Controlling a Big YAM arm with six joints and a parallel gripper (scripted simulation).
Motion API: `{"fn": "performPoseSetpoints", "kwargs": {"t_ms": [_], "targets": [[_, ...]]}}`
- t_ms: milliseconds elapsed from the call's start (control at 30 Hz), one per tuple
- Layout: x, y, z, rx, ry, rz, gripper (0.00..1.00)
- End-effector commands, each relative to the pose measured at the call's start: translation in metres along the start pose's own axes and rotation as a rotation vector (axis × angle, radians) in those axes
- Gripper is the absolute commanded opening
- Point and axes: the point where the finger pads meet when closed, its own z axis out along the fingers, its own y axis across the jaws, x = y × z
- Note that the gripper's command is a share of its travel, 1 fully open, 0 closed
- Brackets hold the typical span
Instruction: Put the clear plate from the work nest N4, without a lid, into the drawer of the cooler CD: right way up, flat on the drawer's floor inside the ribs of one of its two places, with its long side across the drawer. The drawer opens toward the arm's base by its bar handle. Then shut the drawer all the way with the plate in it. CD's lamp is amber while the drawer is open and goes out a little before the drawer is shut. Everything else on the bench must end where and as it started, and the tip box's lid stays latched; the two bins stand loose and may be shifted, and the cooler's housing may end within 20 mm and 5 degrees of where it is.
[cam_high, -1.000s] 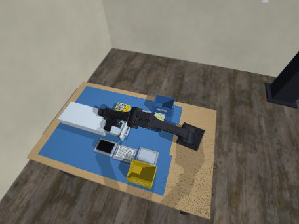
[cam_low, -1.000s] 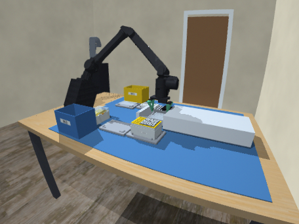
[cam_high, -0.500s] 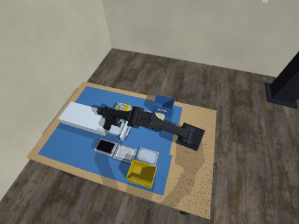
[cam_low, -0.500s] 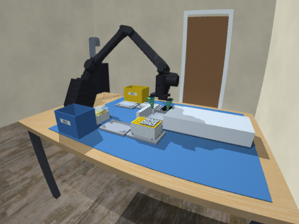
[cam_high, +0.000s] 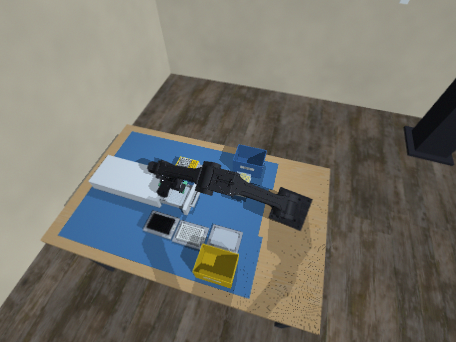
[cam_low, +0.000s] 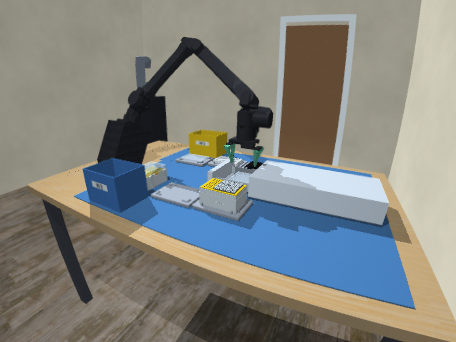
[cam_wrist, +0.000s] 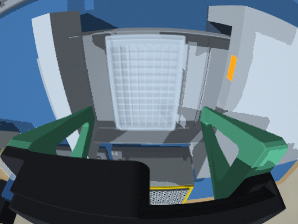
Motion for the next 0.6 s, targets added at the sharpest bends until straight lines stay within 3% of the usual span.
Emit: {"fn": "performPoseSetpoints", "kwargs": {"t_ms": [0,100,133,233,333,433,567], "targets": [[-0.001,-0.030,-0.047,0.081,0.000,-0.023,1.00],[-0.001,-0.030,-0.049,0.081,0.000,-0.023,1.00],[0.010,-0.021,-0.026,0.041,-0.003,-0.003,1.00],[0.011,-0.013,-0.028,0.029,-0.002,0.003,1.00],[0.001,-0.024,-0.055,0.071,0.000,-0.018,1.00],[-0.001,-0.029,-0.063,0.082,0.001,-0.023,1.00],[0.007,-0.024,-0.052,0.056,-0.001,-0.010,1.00]]}}
